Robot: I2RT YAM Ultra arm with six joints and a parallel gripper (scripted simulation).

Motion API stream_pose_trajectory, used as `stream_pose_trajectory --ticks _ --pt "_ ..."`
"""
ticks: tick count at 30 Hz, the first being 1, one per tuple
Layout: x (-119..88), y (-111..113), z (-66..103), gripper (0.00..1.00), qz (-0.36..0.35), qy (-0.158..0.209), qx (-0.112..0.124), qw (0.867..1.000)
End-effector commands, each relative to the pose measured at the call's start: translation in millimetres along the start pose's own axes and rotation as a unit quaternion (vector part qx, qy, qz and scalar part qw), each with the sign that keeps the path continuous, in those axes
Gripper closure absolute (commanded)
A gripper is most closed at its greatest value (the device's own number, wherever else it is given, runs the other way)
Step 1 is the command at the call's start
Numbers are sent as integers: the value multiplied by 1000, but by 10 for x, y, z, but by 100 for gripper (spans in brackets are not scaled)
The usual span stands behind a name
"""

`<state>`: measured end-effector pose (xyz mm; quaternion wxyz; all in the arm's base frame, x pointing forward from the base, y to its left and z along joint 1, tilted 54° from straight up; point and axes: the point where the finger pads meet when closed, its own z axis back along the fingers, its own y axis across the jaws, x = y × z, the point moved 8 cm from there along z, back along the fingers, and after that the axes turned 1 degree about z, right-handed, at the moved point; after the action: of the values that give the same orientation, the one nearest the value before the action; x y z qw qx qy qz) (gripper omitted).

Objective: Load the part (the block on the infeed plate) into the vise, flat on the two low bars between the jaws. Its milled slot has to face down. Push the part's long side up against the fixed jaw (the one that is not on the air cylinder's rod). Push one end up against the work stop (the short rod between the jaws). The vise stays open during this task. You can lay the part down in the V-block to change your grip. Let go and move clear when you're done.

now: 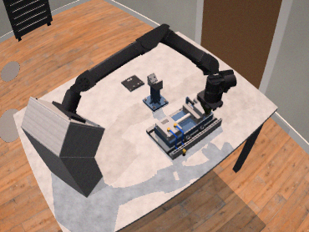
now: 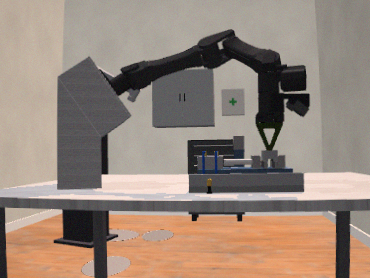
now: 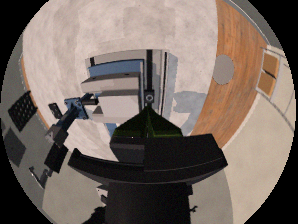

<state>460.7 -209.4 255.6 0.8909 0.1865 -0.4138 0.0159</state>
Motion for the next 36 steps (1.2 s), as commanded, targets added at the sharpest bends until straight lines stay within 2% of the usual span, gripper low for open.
stream_pose_trajectory --ticks 1,29,34,36 --pt "135 -19 187 100 13 -21 -14 1000" --pt "135 -20 186 100 13 -21 -14 1000" --pt "68 -78 100 100 0 -9 -10 1000" --pt "99 -58 127 100 2 -11 -12 1000"
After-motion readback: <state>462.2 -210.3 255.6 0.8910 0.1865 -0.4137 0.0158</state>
